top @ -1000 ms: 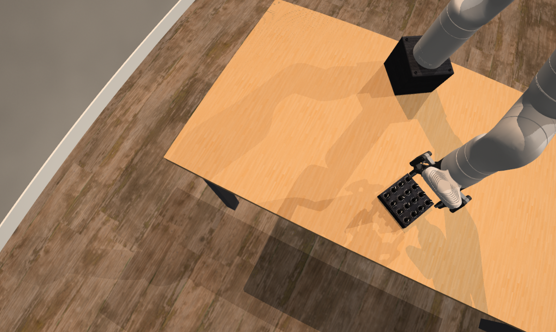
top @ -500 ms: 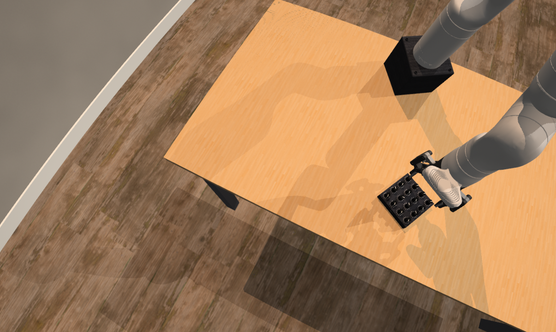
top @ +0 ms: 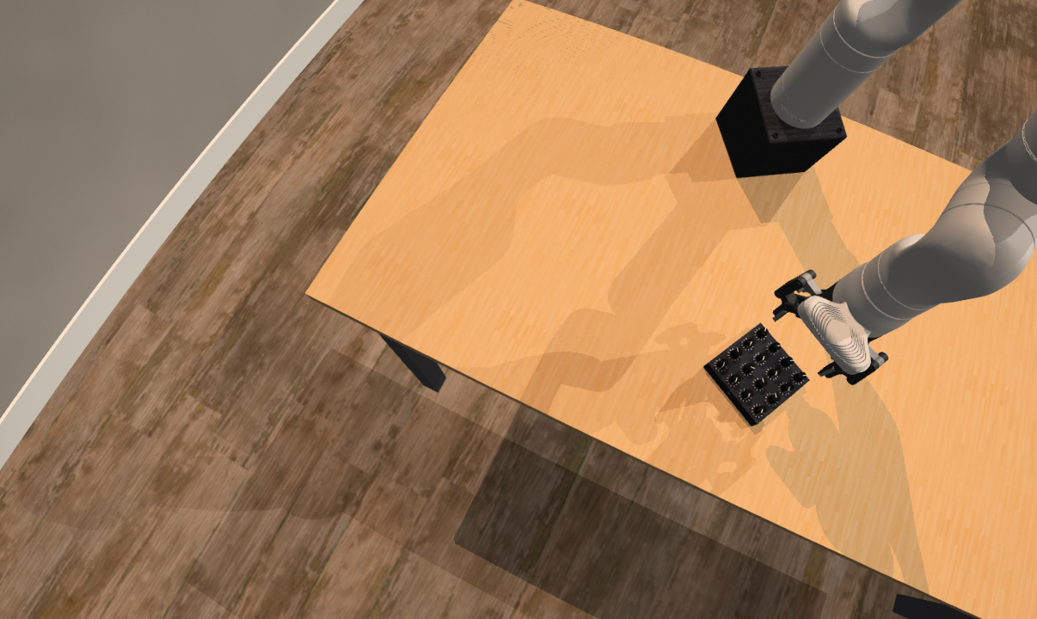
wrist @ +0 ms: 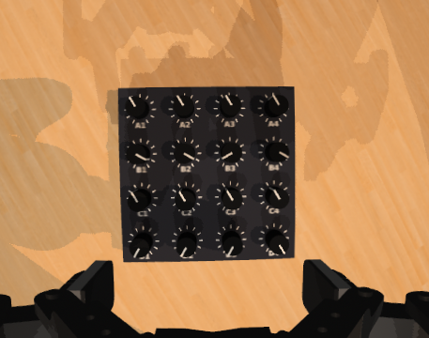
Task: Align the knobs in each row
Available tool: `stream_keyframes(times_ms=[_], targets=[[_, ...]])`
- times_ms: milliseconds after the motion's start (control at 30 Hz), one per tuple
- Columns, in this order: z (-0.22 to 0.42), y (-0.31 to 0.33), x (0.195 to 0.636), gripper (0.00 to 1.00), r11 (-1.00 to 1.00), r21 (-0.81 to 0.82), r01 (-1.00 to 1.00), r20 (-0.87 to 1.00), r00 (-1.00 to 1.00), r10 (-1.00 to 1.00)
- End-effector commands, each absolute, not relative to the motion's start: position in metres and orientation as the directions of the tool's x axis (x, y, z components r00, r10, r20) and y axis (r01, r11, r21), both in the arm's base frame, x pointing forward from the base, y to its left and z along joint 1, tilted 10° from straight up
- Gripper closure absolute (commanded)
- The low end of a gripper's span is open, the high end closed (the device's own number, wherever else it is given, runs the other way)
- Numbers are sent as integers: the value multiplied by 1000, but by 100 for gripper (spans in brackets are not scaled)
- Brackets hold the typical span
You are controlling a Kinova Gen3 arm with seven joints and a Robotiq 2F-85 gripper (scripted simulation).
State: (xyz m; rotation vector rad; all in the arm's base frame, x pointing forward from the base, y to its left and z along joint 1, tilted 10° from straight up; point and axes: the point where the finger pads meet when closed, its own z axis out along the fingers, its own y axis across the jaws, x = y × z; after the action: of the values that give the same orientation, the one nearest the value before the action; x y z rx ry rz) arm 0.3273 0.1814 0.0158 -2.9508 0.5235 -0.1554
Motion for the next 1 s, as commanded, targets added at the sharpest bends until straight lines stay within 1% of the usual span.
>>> stream_keyframes(times_ms=[0,467,967], targets=[[17,189,318,0,-937,-155,-313,81,941,-328],[15,195,301,0,-937,-155,-313,81,941,-328],[15,195,299,0,-937,-155,-313,81,941,-328]])
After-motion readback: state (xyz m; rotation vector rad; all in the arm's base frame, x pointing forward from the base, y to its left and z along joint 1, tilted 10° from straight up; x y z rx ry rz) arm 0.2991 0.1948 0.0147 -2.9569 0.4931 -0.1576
